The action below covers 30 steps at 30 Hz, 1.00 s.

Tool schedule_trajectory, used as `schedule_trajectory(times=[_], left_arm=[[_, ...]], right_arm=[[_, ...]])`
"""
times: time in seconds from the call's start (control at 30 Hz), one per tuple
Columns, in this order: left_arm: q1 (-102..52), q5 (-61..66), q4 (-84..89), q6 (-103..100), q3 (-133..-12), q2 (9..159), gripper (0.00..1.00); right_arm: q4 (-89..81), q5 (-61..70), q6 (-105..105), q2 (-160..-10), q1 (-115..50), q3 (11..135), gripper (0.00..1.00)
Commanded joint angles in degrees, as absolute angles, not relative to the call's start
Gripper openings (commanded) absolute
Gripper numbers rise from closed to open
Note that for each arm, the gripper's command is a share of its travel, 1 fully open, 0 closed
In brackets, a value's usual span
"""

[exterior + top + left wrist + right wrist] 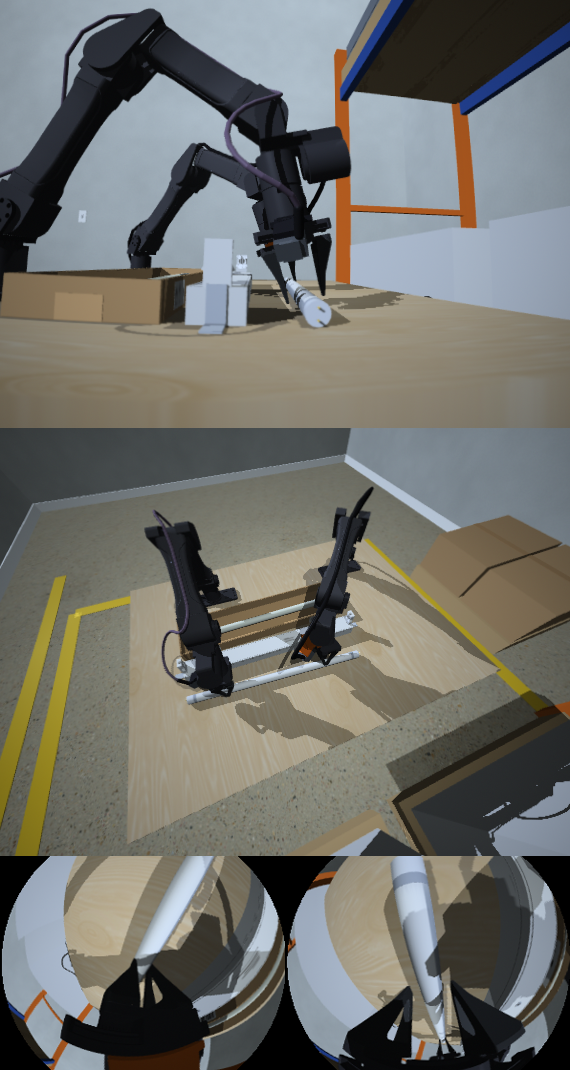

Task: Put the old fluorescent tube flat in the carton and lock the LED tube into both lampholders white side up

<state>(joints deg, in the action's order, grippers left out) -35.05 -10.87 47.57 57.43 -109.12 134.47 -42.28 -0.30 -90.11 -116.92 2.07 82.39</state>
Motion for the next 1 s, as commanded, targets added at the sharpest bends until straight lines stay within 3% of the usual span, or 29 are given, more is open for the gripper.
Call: schedule_trajectory(times=[0.0,0.57,0.8,0.97], left_arm=[[-35.0,-10.76,46.95,57.13,-110.56,133.55,0.11],[-35.0,-10.76,46.95,57.13,-110.56,133.55,0.11],[-35.0,-10.76,46.95,57.13,-110.56,133.55,0.11],[-35.0,-10.76,46.95,57.13,-110.56,133.55,0.11]], right_arm=[[-42.69,-1.08,-89.82,-116.24,1.69,82.47,0.49],[-54.91,-1.07,-90.53,-109.84,1.67,88.44,0.49],[-52.41,-1.1,-90.38,-110.89,1.59,84.7,0.49],[-53.88,-0.55,-93.09,-112.62,-1.09,88.66,0.49]])
